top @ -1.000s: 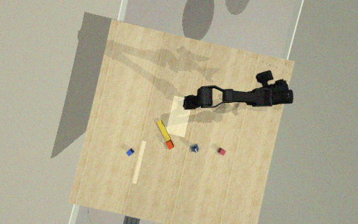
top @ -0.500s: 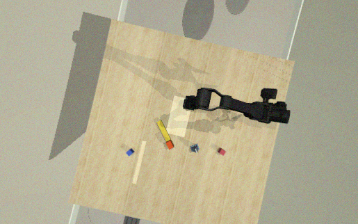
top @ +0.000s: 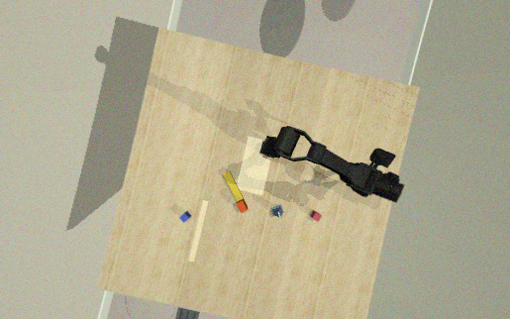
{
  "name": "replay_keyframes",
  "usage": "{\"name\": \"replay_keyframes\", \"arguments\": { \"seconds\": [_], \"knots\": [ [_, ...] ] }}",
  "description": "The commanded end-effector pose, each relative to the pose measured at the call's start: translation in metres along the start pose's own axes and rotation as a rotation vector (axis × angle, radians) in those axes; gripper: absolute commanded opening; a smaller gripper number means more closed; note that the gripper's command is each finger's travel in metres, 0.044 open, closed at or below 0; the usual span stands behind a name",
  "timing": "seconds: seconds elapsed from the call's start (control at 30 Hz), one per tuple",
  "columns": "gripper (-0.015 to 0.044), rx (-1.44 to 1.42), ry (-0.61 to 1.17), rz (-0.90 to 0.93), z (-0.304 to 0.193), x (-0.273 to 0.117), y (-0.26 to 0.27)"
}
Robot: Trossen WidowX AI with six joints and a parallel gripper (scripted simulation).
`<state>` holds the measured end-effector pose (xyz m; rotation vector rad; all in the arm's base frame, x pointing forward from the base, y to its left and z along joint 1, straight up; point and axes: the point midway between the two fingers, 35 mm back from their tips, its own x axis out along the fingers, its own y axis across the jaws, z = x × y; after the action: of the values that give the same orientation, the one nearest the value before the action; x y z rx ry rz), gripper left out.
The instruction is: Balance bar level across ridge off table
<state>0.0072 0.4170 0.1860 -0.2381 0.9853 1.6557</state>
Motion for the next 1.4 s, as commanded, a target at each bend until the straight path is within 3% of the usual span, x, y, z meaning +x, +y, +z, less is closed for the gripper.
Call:
{"name": "replay_keyframes", "arguments": {
  "seconds": [0.0, 0.7, 1.37],
  "knots": [
    [0.0315, 0.080, -0.005, -0.048, 0.001, -0.009, -0.021],
    [0.0315, 0.649, -0.103, -0.319, -0.004, -0.078, -0.137],
    [0.0315, 1.213, -0.266, -0.542, -0.039, -0.163, -0.222]
  ]
}}
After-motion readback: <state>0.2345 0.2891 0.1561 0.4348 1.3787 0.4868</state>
